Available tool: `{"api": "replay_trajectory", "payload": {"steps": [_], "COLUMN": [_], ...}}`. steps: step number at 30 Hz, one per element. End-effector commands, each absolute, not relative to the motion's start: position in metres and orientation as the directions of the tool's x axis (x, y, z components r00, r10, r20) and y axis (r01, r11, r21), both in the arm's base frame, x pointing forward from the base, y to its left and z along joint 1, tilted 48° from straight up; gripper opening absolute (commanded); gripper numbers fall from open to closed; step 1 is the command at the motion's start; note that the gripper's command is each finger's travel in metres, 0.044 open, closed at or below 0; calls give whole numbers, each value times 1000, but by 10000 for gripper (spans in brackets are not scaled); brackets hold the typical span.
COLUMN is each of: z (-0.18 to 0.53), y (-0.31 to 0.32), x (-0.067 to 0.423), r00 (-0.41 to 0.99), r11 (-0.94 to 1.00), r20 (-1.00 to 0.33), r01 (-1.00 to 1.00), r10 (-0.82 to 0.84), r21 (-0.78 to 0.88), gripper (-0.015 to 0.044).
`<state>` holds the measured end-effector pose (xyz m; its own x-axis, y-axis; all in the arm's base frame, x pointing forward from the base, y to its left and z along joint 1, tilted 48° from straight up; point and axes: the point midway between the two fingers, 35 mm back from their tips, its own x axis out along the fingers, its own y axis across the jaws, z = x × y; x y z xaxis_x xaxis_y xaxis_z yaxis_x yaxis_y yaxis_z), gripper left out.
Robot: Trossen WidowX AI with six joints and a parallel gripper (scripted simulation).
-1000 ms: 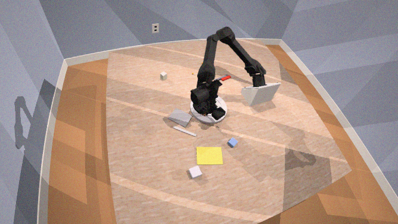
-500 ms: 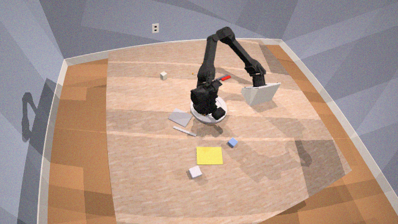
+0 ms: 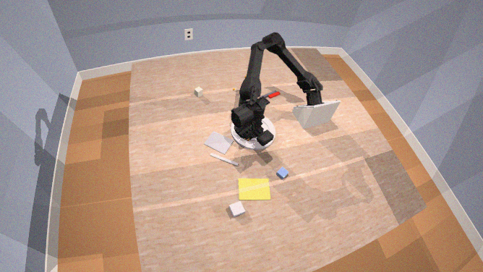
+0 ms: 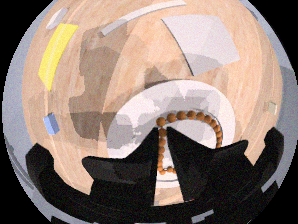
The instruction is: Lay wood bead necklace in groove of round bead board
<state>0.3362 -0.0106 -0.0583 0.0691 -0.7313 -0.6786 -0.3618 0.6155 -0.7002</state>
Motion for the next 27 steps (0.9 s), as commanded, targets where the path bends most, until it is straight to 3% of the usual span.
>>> {"api": "replay_trajectory", "payload": {"steps": [1,27], "z": [-58,-63], "y": [-10,2], "x": [336,335], "r00": [70,66], "r11": [616,611], "r20": [-679,-676], "r01": [-361,-369], "r10": [-731,-734], "r21": [-700,-700], "gripper": [0,0]}}
